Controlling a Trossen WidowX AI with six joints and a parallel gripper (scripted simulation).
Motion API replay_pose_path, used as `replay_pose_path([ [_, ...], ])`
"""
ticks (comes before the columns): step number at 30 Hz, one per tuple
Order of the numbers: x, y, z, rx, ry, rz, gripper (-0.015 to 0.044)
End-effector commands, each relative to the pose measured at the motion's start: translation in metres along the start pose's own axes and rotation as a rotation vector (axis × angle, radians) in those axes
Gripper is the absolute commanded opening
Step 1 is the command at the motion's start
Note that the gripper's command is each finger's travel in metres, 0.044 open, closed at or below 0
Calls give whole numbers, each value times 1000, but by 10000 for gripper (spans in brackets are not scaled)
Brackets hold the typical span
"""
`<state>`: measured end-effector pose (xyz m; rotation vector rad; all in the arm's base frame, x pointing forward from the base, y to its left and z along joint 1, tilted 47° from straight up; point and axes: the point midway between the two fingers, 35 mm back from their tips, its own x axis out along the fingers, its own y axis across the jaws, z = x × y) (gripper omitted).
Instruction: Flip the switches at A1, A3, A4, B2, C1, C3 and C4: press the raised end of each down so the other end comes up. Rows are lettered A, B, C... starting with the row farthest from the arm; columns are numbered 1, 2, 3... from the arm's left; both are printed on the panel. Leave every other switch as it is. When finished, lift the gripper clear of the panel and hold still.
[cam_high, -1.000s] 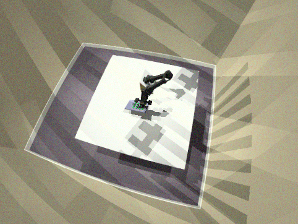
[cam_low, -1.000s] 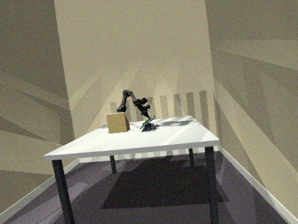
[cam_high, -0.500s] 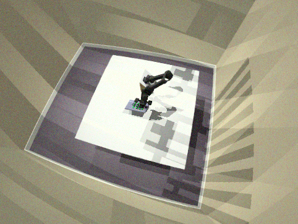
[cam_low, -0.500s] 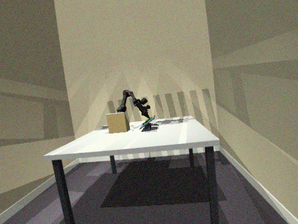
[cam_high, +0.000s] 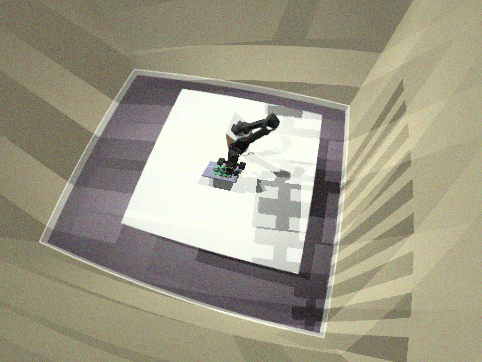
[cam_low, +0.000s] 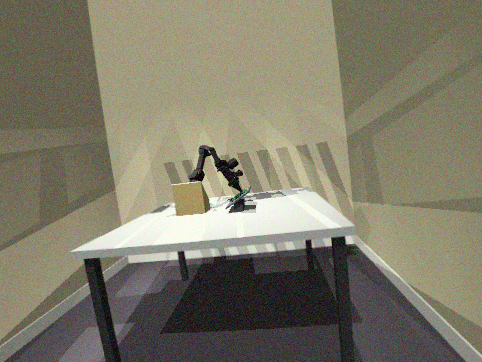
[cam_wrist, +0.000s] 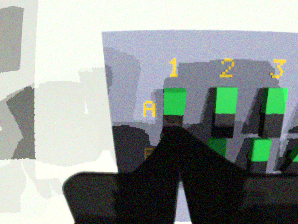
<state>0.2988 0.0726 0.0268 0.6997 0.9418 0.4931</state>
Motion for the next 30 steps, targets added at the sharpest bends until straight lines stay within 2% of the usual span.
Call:
replay_pose_path([
  [1, -22, -2, 6, -9, 0, -4, 0],
  [4, -54, 0, 5, -5, 10, -2, 0],
  [6, -61, 1, 5, -3, 10, 1, 0],
  [11, -61, -1, 5, -3, 11, 0, 0],
  [18, -61, -63, 6, -6, 11, -3, 0],
  [22, -61, -69, 5, -6, 10, -2, 0],
  [30, -26, -69, 4, -6, -17, 0, 0],
])
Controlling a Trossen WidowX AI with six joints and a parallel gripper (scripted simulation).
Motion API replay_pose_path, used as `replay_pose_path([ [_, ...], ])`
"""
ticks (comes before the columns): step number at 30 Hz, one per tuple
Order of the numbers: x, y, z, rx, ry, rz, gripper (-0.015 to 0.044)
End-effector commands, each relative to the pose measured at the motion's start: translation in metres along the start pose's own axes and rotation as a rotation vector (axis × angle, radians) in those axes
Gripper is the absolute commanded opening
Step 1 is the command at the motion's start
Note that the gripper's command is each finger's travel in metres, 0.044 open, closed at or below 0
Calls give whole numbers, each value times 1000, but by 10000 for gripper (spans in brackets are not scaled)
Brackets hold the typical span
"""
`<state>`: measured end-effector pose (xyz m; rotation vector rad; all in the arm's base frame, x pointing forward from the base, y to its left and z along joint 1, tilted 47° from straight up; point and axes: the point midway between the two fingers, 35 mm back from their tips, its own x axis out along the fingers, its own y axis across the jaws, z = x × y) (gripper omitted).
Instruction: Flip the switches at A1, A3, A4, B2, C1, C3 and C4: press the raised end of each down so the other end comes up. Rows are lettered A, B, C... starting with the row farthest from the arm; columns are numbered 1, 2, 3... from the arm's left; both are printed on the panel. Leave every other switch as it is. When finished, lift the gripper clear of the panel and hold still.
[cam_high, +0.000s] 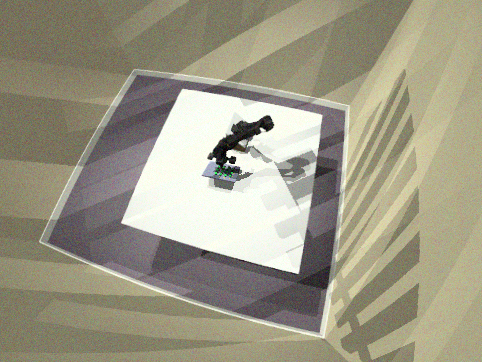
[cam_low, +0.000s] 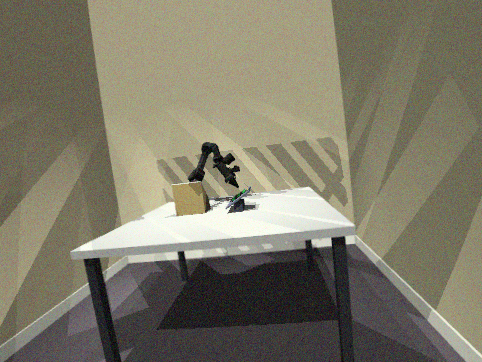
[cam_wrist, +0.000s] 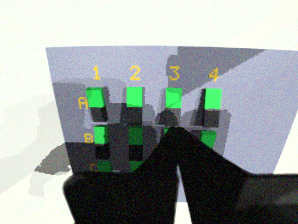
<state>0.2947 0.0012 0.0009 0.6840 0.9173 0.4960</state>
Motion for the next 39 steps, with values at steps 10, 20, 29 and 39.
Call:
replay_pose_path([
  [10, 19, -1, -6, 16, 1, 0, 0],
  [20, 32, -1, -7, 16, 1, 0, 0],
  [29, 32, -1, -7, 16, 1, 0, 0],
  [39, 32, -1, -7, 16, 1, 0, 0],
])
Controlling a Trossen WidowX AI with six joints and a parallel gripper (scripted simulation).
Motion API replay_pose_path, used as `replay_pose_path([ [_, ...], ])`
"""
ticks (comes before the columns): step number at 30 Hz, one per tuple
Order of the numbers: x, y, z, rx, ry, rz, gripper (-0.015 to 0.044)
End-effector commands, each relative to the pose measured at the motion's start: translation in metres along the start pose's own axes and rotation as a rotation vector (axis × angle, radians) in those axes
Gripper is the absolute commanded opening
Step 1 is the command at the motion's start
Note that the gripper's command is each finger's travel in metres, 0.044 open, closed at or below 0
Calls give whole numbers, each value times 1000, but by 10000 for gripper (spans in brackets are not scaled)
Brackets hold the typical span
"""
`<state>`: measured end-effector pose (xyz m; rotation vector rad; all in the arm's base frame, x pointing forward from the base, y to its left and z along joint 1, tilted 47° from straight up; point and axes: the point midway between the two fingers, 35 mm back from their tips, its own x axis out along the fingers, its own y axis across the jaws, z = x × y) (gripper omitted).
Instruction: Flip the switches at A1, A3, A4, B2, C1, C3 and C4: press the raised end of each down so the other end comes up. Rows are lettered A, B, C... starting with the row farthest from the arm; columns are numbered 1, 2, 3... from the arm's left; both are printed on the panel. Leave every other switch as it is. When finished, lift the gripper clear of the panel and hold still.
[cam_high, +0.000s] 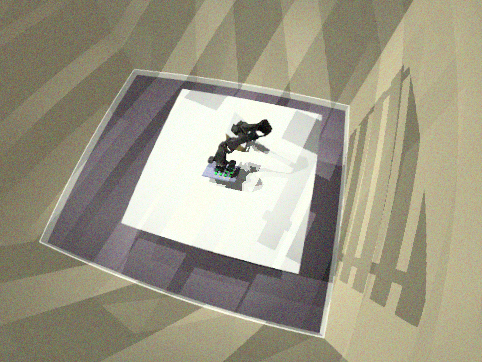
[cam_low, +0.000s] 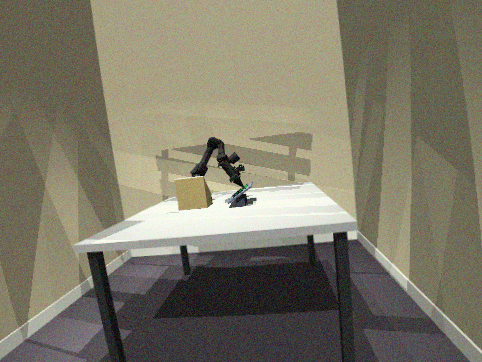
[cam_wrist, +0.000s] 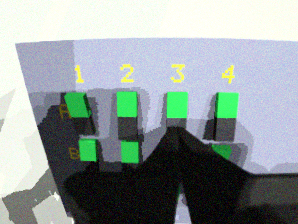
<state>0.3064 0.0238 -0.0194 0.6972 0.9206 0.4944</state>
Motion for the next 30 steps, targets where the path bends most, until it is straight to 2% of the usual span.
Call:
replay_pose_path([
  [1, 0, -1, -1, 4, 0, -4, 0],
  [30, 3, -1, -1, 4, 0, -4, 0],
])
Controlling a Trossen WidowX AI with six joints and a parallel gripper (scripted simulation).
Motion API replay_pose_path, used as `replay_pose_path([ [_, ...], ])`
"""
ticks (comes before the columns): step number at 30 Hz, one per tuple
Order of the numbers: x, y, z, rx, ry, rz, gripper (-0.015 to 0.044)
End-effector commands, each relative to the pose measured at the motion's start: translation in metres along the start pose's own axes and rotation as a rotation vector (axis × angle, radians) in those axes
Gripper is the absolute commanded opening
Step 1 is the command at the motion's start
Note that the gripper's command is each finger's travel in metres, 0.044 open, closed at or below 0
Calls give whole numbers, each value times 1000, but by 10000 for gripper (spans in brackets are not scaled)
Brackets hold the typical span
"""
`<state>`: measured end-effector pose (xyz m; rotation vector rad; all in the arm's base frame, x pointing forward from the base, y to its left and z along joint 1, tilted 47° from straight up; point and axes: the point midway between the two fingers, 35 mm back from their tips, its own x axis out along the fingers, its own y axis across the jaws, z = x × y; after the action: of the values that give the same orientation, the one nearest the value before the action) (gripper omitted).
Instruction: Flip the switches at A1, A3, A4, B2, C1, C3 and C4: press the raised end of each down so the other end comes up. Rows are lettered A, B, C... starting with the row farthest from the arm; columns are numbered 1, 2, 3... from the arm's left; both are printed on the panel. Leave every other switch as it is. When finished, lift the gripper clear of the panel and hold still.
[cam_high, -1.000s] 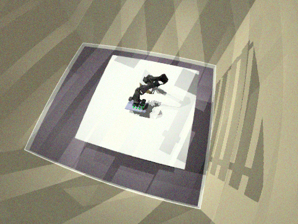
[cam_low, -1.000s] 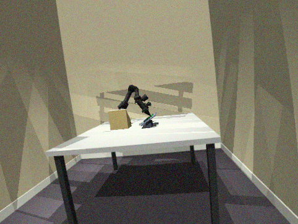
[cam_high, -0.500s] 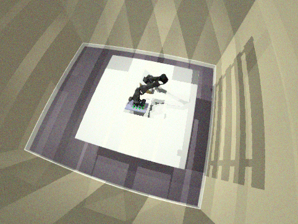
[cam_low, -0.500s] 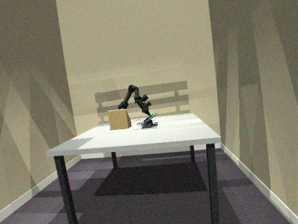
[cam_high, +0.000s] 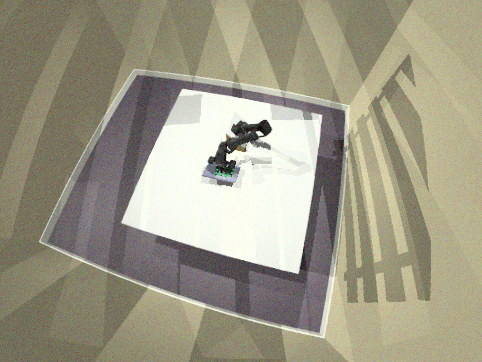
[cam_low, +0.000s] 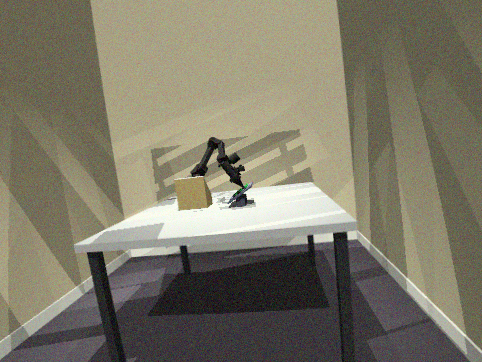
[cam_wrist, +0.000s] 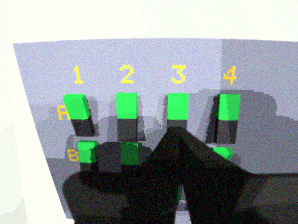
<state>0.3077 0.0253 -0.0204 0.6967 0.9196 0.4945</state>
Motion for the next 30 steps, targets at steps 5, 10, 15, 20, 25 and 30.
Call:
replay_pose_path([
  [5, 1, -1, -1, 5, 1, -4, 0],
  [10, 2, -1, -1, 5, 1, -4, 0],
  [15, 3, -1, -1, 5, 1, -4, 0],
  [20, 3, -1, -1, 5, 1, -4, 0],
  [25, 4, -1, -1, 5, 1, -4, 0],
  [30, -33, -5, 2, 0, 23, -13, 0],
])
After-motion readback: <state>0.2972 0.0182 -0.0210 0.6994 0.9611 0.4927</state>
